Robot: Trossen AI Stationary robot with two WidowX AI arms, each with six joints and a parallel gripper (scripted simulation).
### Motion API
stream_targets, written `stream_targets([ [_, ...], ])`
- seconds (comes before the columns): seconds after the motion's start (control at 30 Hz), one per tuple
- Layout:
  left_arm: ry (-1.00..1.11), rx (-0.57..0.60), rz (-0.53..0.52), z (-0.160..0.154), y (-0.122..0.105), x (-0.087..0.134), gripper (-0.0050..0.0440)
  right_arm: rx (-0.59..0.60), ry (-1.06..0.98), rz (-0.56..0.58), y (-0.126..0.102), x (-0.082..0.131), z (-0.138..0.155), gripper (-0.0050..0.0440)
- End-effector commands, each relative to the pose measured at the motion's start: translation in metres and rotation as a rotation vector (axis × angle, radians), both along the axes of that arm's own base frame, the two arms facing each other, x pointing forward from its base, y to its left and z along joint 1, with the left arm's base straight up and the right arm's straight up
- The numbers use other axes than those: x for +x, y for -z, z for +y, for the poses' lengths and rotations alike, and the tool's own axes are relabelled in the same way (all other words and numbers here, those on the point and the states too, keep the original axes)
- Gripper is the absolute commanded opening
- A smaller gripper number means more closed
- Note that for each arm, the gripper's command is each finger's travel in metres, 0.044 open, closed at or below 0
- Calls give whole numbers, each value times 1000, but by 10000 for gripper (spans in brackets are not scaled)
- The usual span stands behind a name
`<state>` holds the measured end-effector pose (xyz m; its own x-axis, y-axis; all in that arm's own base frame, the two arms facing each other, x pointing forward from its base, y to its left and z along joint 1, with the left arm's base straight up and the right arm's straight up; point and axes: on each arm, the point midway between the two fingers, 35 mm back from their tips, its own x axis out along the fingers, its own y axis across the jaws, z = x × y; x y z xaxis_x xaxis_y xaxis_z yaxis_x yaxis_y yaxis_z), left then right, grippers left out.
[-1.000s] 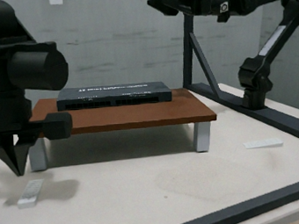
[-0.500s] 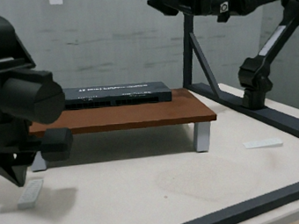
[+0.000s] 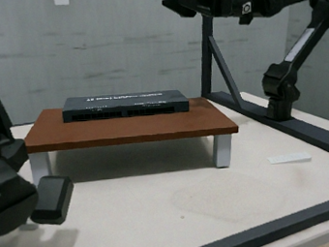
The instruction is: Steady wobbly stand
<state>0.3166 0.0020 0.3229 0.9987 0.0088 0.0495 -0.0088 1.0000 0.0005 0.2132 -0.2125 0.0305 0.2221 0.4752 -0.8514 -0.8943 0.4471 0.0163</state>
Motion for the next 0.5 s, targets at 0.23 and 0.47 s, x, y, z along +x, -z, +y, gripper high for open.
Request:
stream_targets([
  [0.23,0,5,-46,0,-19,-4,400,100,80,-103,1,2,-17,-50],
  [0.47,0,5,-46,0,-19,-4,400,163,142,-155,5,-2,-25,-50],
])
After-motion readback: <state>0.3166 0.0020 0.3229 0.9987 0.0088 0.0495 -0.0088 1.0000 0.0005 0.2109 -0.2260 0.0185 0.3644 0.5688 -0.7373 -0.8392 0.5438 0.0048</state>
